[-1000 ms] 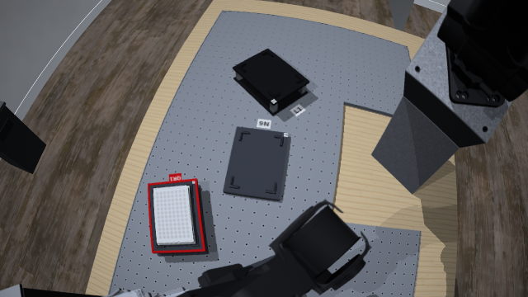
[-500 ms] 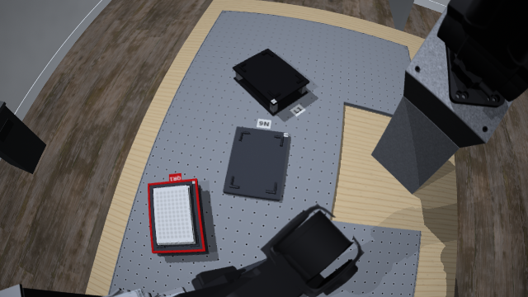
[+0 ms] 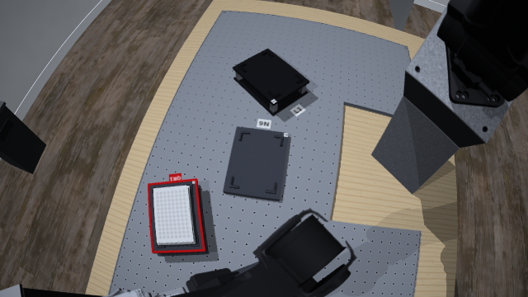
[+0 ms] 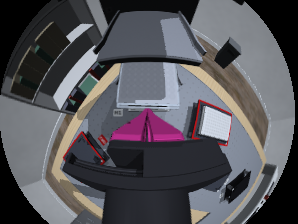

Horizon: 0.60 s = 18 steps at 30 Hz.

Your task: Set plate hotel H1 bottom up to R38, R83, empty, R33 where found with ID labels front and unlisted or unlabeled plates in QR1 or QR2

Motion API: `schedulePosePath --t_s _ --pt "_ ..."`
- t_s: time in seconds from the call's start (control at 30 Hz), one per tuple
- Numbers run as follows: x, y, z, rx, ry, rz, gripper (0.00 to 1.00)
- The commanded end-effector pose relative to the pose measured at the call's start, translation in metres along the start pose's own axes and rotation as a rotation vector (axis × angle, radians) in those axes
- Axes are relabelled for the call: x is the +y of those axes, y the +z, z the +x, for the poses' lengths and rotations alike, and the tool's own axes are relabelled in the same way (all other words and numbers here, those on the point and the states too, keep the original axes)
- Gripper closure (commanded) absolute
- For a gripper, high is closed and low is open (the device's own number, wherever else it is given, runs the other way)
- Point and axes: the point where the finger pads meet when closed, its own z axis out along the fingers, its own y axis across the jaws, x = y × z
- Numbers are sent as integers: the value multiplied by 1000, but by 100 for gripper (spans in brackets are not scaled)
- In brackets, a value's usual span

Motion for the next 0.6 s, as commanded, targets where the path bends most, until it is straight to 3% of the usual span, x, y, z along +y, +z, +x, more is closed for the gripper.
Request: schedulePosePath --t_s 0.0,0.57 --pt "-5 1 -21 -32 -8 9 100" --pt "-5 8 -28 -33 -8 9 100"
